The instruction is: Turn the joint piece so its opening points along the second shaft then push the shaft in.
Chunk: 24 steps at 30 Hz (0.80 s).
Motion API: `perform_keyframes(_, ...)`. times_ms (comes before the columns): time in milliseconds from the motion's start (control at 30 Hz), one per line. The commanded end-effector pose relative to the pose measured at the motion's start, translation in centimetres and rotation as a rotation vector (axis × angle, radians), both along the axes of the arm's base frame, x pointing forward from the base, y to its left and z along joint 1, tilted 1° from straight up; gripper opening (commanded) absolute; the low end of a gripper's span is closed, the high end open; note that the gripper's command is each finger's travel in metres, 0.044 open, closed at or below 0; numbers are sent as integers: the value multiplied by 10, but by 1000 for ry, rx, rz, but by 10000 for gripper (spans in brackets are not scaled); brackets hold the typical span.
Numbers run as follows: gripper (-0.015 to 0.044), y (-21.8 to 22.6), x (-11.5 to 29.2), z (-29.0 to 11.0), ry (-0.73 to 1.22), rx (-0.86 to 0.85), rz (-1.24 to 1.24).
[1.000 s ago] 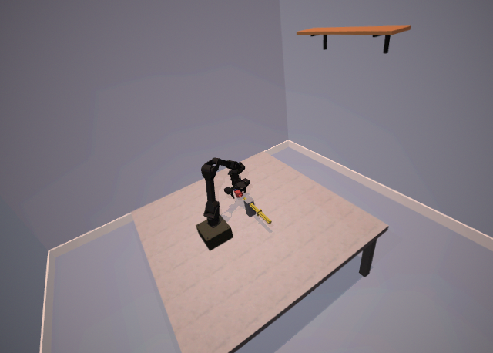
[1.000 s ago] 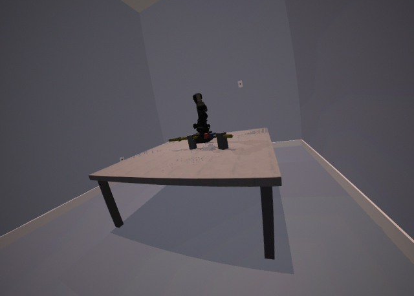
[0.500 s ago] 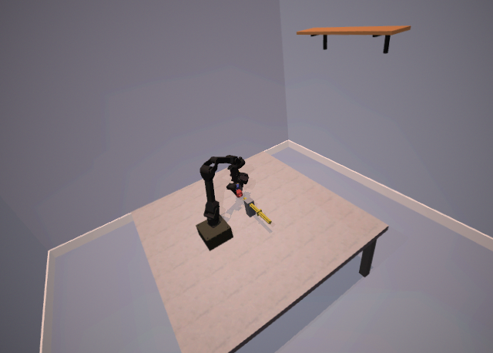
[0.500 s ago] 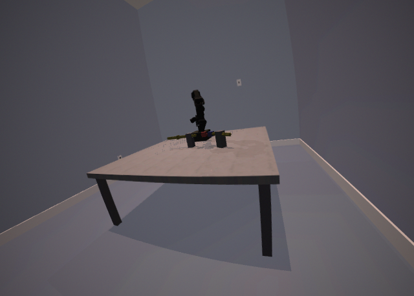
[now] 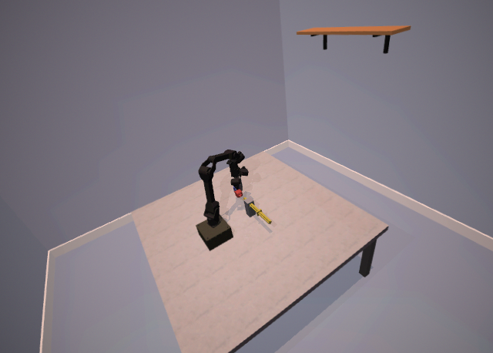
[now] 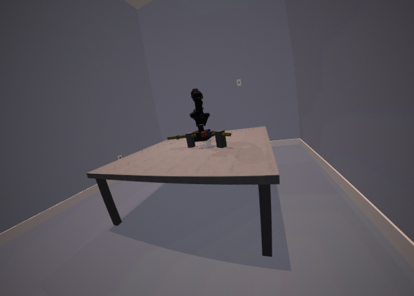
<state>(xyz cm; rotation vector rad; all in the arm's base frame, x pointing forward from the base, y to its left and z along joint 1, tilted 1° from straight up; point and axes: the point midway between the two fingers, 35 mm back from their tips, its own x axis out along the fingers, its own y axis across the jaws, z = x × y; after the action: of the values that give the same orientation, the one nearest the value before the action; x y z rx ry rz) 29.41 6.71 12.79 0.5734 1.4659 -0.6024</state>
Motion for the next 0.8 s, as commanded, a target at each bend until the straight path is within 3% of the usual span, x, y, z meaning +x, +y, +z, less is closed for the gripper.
perform_keyframes(0,440,1,0,15,-12,14,128)
perform_keyframes(367,440,-1,-8,48,-17,27,503)
perform_keyframes(767,440,-3,-10,52,-15,32,536)
